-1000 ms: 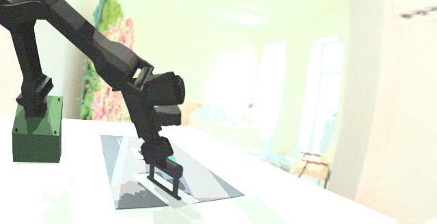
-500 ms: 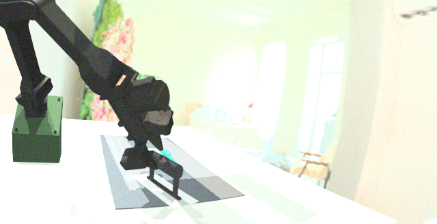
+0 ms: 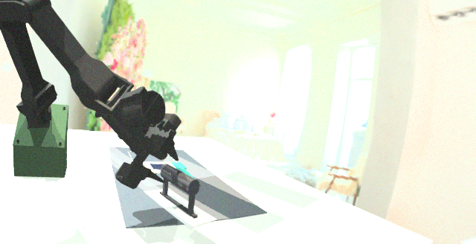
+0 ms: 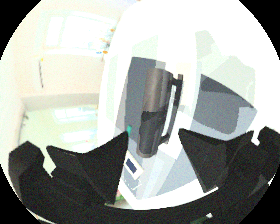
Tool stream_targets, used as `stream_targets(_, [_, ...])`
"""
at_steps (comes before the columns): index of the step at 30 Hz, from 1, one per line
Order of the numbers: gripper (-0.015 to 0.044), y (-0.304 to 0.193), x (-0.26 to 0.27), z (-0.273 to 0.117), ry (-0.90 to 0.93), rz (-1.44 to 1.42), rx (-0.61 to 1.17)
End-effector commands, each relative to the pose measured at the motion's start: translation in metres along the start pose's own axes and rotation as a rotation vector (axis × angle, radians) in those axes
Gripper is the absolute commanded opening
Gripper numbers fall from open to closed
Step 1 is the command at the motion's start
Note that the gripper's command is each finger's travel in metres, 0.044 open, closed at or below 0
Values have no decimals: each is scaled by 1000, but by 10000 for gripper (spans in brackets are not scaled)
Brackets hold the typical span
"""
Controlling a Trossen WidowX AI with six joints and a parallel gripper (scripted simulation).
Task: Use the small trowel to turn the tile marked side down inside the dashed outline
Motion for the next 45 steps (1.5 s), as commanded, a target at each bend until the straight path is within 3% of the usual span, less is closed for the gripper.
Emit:
stream_targets(1, [300, -8, -2, -1, 32, 129, -18])
stream_targets(45, [300, -8, 0, 53, 44, 173, -28])
Point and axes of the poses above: the point midway between the two fingers, 35 mm back from their tips, its own z axis out along the fingers, its own x axis across the jaws, y = z × x, the point moved 4 cm from there along -z, back along the fingers, and after that the axes turned 13 degrees about -z, right-handed, at the moved point
